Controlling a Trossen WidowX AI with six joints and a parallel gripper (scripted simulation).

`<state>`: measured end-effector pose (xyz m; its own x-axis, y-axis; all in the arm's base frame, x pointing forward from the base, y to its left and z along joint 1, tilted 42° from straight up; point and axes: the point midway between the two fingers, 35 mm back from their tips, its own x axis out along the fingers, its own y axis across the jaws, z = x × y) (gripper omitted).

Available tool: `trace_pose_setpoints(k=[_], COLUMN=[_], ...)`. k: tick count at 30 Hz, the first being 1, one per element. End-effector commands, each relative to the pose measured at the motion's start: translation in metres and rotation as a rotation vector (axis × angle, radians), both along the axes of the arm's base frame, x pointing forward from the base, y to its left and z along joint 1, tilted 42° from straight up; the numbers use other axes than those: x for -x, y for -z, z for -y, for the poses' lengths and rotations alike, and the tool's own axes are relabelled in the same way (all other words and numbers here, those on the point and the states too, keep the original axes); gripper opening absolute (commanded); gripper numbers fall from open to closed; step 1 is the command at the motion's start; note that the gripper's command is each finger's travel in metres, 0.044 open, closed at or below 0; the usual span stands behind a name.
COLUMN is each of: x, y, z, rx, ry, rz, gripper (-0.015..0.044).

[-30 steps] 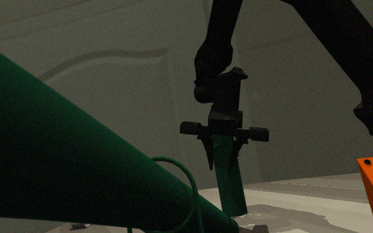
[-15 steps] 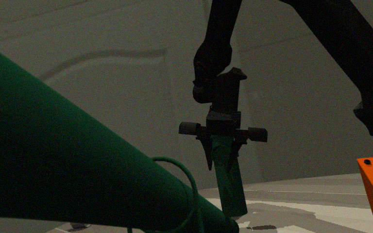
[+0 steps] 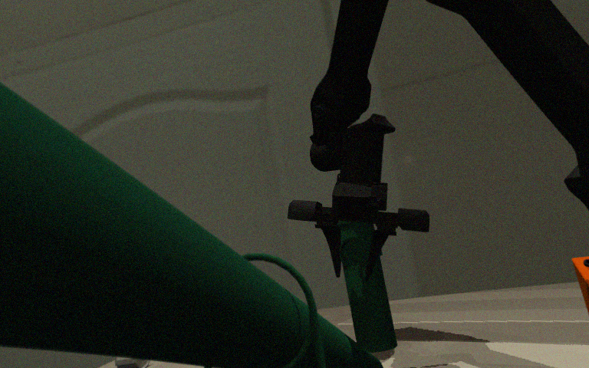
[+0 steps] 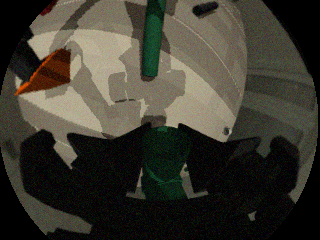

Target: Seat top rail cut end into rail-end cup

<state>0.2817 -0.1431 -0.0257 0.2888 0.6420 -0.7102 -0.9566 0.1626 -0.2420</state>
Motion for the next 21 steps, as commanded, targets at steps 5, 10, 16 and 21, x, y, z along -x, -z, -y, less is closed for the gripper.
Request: trace_pose_setpoints(k=[5, 10, 16, 21], x=[0.0, 0.0, 0.0, 0.001], y=[0.0, 0.0, -0.017, -0.043], z=[0.0, 0.0, 0.0, -0.002], rx=[0.0, 0.0, 0.0, -0.001], ry=[0.0, 0.0, 0.003, 0.008], rz=[0.0, 0.0, -0.003, -0.006], gripper=[0.0105, 0.0236, 0.0394, 0.044])
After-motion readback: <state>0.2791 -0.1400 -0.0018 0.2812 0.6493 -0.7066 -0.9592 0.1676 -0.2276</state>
